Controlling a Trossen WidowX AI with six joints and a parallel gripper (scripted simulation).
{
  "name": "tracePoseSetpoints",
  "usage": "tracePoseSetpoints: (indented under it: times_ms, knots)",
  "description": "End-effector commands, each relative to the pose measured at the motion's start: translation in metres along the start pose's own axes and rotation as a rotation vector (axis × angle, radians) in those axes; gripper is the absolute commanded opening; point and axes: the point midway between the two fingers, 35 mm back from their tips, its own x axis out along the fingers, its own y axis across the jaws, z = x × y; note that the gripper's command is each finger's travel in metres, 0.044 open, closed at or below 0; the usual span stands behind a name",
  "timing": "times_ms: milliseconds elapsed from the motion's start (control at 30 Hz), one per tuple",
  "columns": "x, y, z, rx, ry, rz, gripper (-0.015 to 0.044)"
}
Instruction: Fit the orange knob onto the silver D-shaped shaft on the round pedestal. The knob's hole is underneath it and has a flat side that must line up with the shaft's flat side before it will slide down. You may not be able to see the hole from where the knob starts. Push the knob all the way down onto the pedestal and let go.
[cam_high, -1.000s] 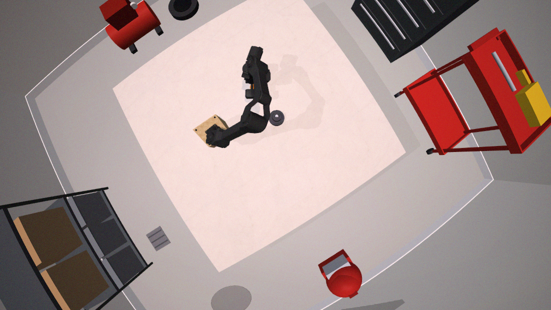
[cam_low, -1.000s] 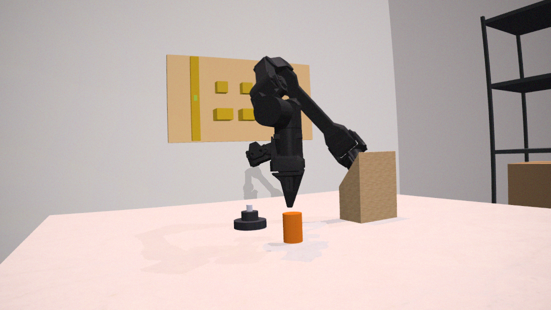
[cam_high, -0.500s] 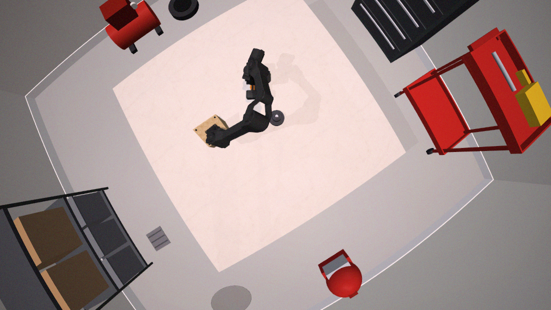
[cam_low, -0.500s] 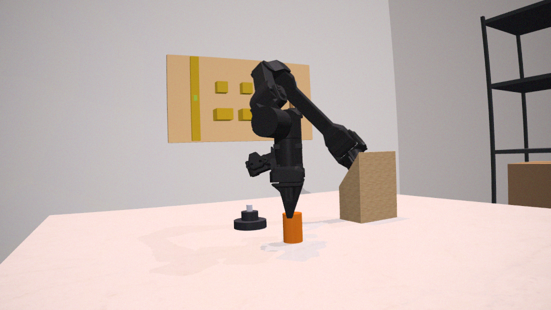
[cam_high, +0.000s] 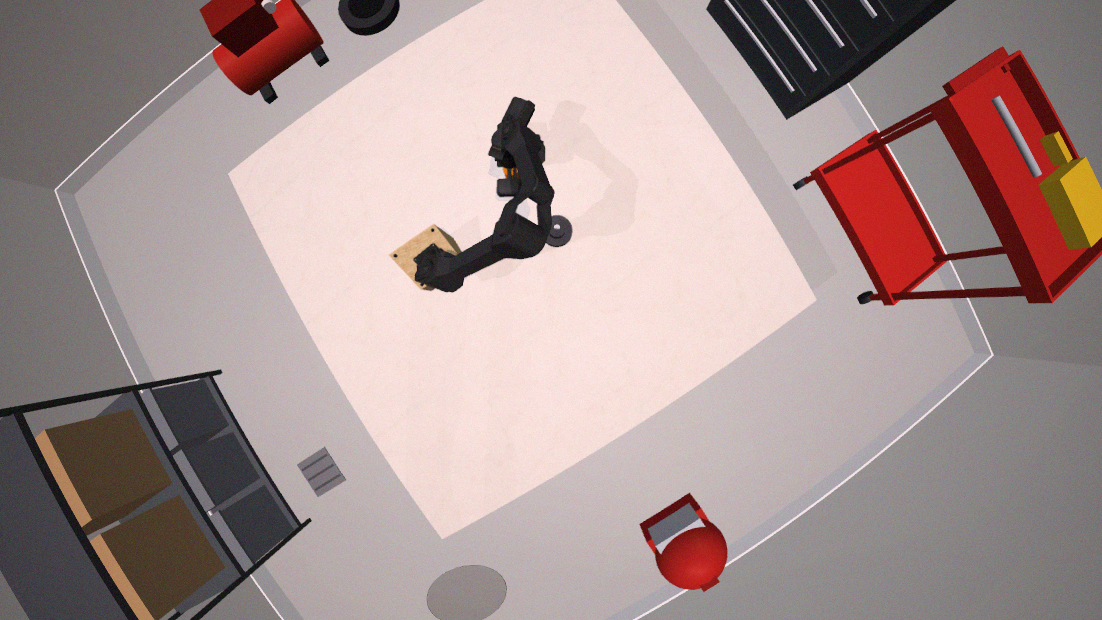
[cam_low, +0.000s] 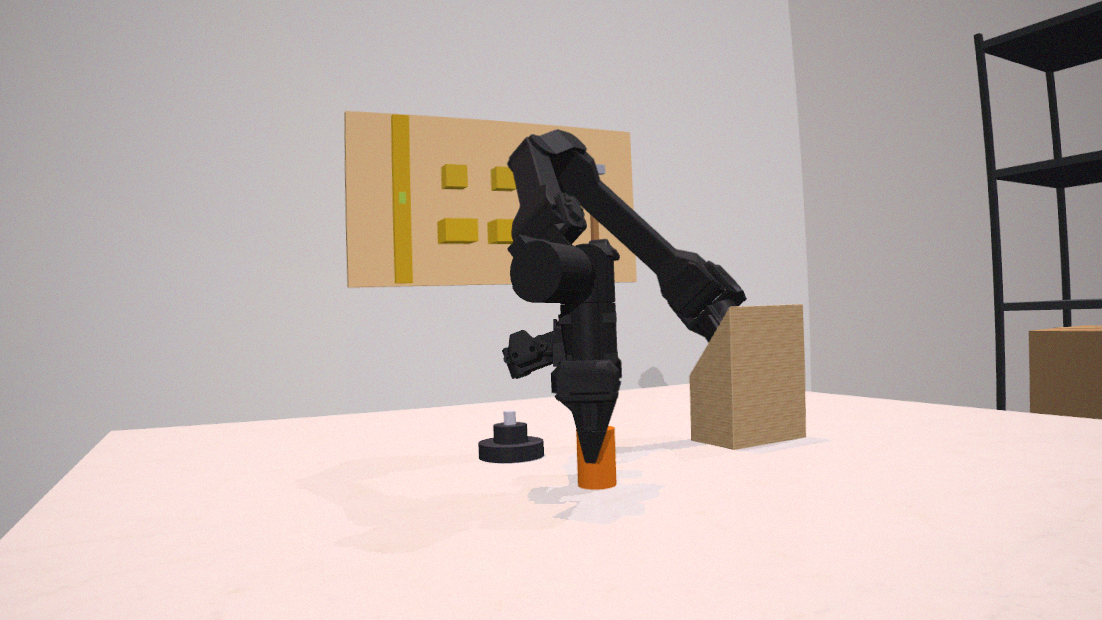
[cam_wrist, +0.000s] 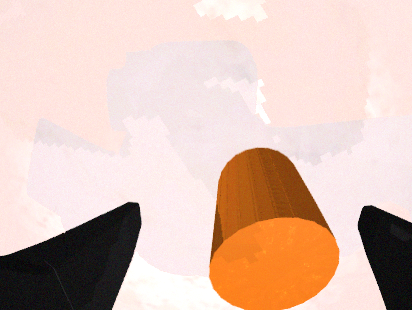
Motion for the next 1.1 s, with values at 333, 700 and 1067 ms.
tracePoseSetpoints:
  times_ms: [333, 700, 1067]
  knots:
    - [0.024, -0.004, -0.003, -0.011, -0.001, -0.016, 0.0440]
    - [0.025, -0.005, -0.003, -0.011, -0.001, -0.016, 0.0204]
    - [0.021, -0.004, -0.003, -0.011, 0.000, -0.015, 0.0052]
